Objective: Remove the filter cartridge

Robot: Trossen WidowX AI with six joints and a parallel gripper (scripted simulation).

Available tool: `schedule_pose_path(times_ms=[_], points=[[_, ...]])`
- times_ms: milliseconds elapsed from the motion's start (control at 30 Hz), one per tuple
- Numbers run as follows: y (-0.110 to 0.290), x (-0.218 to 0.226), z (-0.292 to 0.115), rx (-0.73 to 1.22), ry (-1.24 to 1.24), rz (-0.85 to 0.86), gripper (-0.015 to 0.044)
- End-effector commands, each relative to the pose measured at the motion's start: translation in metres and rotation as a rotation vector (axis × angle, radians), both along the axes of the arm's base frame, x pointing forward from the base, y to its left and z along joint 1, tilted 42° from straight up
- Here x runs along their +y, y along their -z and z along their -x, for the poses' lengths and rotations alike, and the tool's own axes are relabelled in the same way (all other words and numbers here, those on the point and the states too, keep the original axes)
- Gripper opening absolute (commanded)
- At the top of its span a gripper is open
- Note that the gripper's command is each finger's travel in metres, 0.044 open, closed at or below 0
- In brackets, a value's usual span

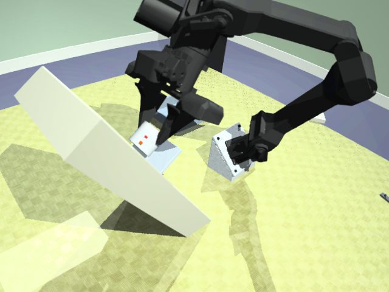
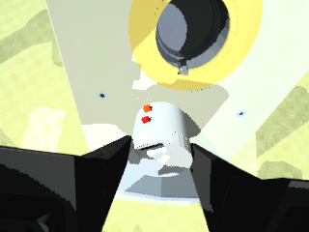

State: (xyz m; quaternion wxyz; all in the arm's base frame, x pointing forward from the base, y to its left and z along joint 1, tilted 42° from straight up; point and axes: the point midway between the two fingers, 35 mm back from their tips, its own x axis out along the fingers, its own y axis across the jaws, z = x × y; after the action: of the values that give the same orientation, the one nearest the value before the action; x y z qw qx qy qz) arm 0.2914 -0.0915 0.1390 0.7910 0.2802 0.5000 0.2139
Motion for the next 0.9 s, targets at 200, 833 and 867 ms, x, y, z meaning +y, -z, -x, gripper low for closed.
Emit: schedule_pose_path(times_ms=[200,833,867], points=[[-0.033,-0.036,0.015,-0.007,0.027,0.018,0.0],[-0.019,-0.089,0.021,-0.003,0.018,0.016,0.0],[-0.015,-0.093,0.02,-0.002,0.015,0.015,0.0]])
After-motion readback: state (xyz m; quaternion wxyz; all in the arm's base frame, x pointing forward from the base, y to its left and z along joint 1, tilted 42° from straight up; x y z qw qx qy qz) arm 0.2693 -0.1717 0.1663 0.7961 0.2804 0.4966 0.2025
